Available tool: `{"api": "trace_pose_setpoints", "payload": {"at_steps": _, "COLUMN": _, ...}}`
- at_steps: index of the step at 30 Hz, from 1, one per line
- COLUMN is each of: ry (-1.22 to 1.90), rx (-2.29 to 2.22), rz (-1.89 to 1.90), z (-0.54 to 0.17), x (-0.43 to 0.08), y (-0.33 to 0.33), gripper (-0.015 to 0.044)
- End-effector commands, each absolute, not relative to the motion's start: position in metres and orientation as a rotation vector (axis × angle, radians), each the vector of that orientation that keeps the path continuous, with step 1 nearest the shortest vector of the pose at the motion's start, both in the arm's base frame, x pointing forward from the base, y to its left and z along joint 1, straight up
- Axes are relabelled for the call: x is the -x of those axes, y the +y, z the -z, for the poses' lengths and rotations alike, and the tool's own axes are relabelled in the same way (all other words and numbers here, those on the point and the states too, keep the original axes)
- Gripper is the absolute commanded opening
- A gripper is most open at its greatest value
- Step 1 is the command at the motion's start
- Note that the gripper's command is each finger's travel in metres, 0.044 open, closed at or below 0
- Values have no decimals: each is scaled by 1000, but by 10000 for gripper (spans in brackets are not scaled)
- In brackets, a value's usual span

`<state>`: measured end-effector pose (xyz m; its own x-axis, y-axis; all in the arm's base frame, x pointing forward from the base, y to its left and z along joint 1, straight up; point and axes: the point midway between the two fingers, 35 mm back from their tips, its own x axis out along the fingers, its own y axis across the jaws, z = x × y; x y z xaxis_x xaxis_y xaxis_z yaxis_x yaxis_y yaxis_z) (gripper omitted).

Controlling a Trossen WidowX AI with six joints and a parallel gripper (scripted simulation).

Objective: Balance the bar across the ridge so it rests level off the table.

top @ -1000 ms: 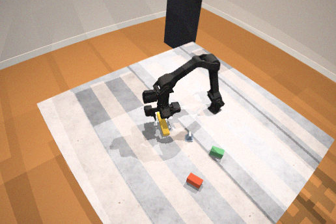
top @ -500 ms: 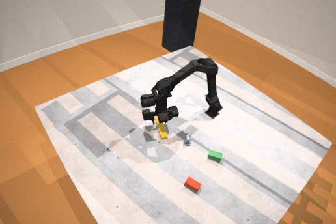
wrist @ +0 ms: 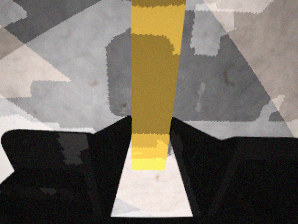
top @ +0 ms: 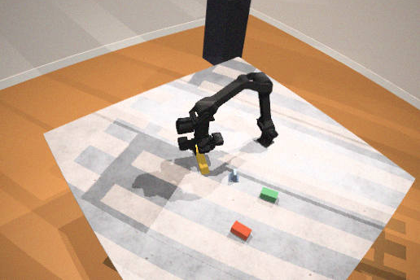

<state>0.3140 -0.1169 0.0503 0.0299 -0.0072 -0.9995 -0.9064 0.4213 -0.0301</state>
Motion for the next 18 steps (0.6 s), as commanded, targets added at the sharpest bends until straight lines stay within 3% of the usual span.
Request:
{"api": "trace_pose_setpoints", "payload": {"at_steps": 1, "ry": 1362, "rx": 899, "rz": -862, "z": -56, "x": -315, "y": -117, "gripper": 0}}
{"api": "trace_pose_setpoints", "payload": {"at_steps": 18, "ry": 1364, "rx": 901, "rz": -864, "z": -100, "x": -316, "y": -118, "gripper": 0}}
